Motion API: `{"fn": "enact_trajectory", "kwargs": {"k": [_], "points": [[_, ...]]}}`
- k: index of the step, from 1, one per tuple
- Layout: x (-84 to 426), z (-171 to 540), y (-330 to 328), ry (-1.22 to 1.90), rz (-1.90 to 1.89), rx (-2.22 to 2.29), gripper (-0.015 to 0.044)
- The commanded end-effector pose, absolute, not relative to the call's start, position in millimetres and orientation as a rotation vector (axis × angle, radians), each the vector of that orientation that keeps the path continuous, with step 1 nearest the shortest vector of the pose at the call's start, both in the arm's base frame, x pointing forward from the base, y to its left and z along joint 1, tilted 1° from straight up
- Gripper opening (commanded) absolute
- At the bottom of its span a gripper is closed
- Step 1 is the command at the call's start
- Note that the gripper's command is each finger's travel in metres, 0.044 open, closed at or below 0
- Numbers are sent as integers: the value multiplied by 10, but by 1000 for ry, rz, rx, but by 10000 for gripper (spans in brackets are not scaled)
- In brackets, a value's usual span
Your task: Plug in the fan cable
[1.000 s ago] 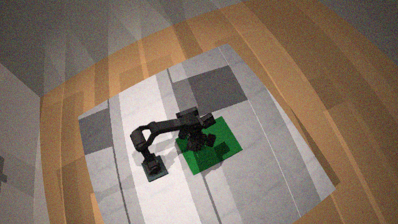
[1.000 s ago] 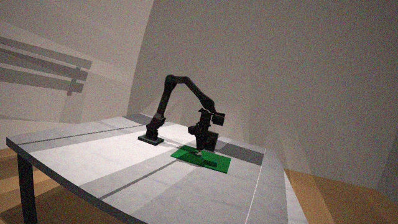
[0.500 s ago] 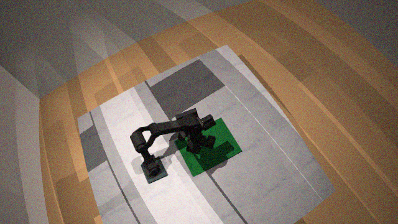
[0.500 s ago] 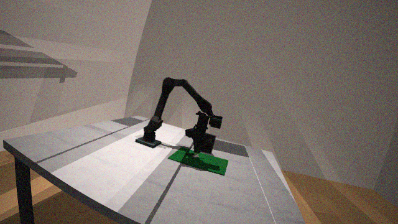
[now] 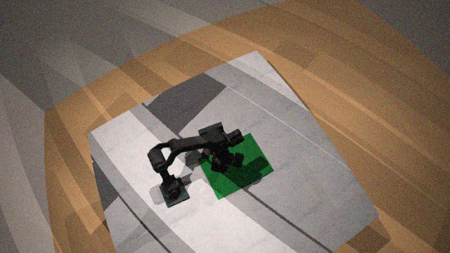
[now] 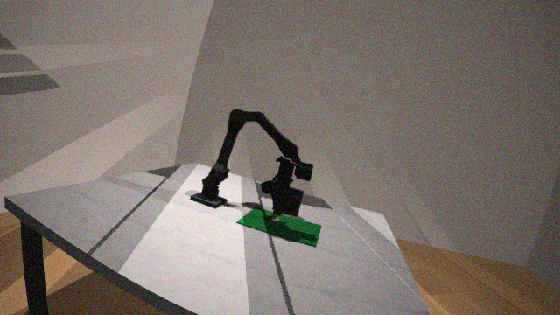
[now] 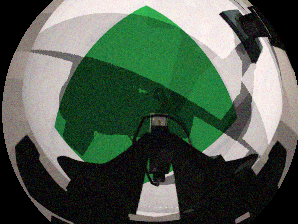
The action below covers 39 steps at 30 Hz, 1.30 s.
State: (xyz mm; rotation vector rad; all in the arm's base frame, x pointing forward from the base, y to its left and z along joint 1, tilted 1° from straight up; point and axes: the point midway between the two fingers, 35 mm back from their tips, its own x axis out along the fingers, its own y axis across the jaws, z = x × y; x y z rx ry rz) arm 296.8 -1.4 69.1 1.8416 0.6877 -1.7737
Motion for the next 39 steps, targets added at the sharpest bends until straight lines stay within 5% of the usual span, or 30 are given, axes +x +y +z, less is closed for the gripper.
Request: {"fn": "enact_trajectory", "kwargs": {"k": [1, 39], "points": [[2975, 697, -18, 688, -1766, 1839, 0], [2940, 677, -17, 686, -1768, 1840, 0]]}}
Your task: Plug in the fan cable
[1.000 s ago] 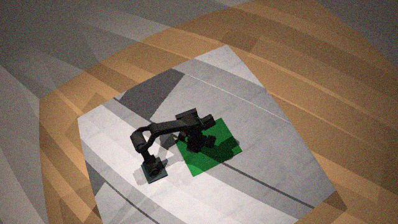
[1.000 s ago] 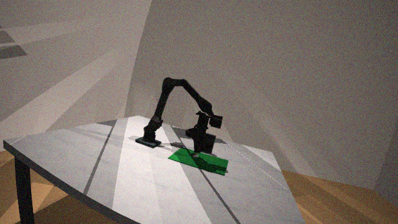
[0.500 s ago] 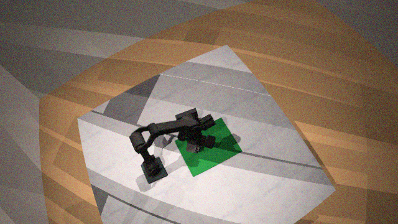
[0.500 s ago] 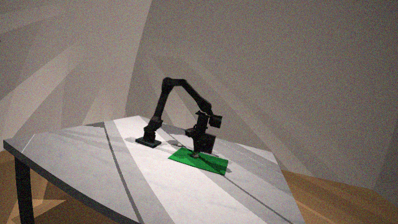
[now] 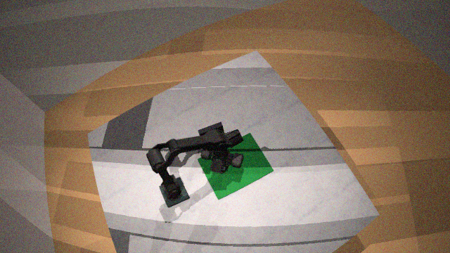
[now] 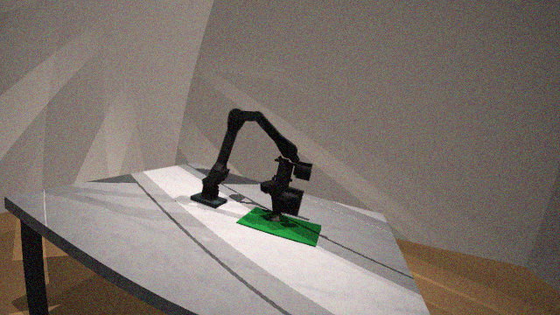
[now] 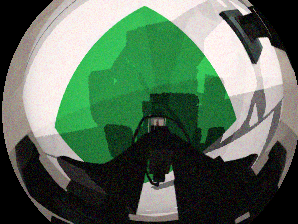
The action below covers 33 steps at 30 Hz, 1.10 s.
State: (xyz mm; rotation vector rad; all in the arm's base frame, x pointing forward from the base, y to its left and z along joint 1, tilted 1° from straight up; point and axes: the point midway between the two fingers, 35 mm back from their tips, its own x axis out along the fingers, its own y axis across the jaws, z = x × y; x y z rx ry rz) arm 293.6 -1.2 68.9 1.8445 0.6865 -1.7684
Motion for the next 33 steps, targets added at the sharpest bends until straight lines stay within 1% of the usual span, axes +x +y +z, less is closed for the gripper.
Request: {"fn": "enact_trajectory", "kwargs": {"k": [1, 33], "points": [[2942, 675, -18, 685, -1768, 1840, 0], [2974, 589, -19, 684, -1770, 1842, 0]]}}
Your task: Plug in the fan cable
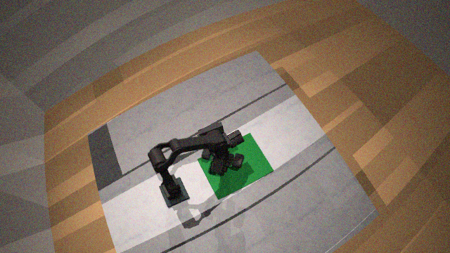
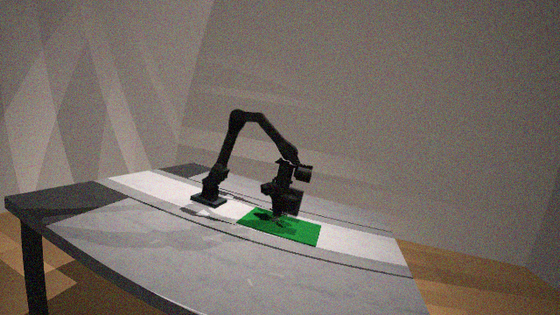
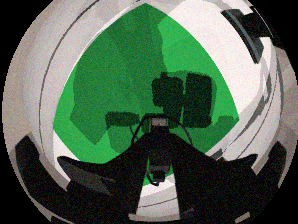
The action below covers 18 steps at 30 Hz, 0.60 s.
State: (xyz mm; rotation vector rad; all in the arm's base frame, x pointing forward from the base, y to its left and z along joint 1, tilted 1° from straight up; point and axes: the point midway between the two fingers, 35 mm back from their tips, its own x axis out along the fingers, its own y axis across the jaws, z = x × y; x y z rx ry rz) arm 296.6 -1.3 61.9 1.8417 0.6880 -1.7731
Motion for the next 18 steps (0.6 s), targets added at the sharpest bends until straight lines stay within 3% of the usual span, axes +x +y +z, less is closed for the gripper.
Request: {"fn": "enact_trajectory", "kwargs": {"k": [1, 18], "points": [[2975, 582, -18, 684, -1770, 1842, 0], [2977, 486, -16, 684, -1770, 1842, 0]]}}
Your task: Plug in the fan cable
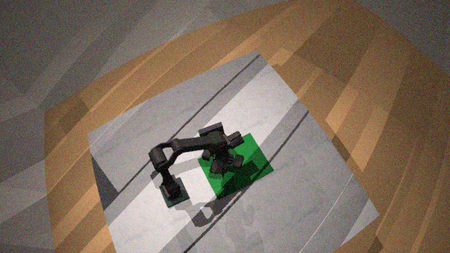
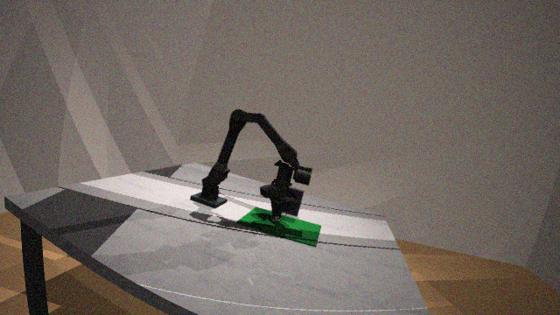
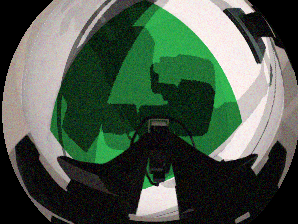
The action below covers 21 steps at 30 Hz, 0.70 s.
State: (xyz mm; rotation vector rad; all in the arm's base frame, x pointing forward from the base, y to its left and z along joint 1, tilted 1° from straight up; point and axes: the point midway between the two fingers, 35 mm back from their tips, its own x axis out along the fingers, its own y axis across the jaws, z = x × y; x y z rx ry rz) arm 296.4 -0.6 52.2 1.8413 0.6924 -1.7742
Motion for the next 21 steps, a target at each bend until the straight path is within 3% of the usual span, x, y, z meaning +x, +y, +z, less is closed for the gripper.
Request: {"fn": "enact_trajectory", "kwargs": {"k": [1, 5, 15, 21], "points": [[2977, 481, -16, 684, -1770, 1842, 0], [2978, 457, -16, 684, -1770, 1842, 0], [2965, 493, -5, 693, -1774, 1841, 260], [2959, 917, -13, 686, -1771, 1842, 260]]}}
